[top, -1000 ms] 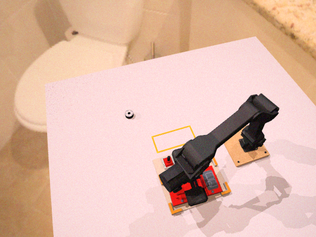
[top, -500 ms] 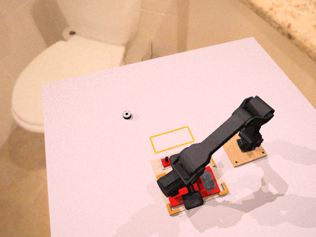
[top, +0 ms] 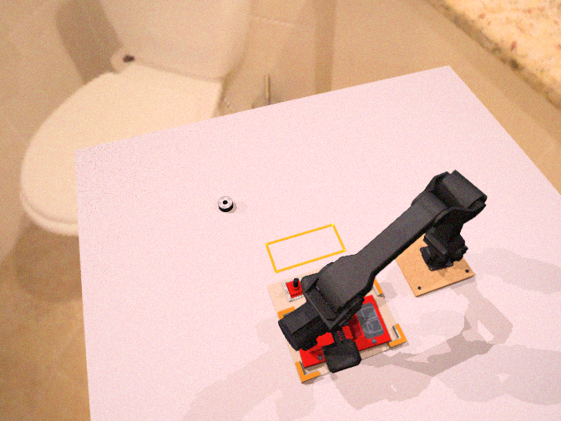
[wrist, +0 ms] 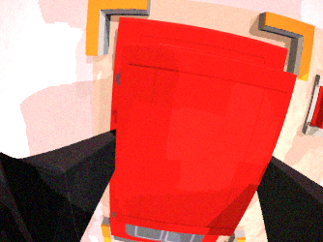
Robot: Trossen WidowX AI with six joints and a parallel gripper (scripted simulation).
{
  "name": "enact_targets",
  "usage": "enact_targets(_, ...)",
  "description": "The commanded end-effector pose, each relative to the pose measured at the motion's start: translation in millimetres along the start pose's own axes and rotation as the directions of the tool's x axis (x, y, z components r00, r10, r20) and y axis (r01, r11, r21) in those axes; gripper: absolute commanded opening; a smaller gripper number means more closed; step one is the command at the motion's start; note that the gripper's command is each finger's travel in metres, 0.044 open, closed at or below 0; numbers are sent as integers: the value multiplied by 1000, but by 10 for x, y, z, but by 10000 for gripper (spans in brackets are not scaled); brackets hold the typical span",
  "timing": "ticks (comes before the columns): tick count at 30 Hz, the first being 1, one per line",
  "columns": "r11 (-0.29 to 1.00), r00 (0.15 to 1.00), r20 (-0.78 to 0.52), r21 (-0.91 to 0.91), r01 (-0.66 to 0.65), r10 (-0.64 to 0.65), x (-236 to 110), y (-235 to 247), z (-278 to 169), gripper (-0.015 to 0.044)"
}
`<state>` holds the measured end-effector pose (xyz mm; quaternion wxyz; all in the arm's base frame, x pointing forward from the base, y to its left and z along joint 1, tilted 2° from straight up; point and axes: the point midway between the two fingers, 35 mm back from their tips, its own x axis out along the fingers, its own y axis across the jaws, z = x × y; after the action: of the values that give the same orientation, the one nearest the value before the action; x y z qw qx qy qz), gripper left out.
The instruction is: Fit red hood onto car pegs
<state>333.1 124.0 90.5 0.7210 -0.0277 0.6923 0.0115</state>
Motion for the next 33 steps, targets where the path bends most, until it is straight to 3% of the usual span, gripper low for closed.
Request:
enact_targets(1,1000,1000,3,3,1,-1,-5,-4,15,0)
enact_targets(33,1000,1000,3,3,1,-1,92,-3,17,0)
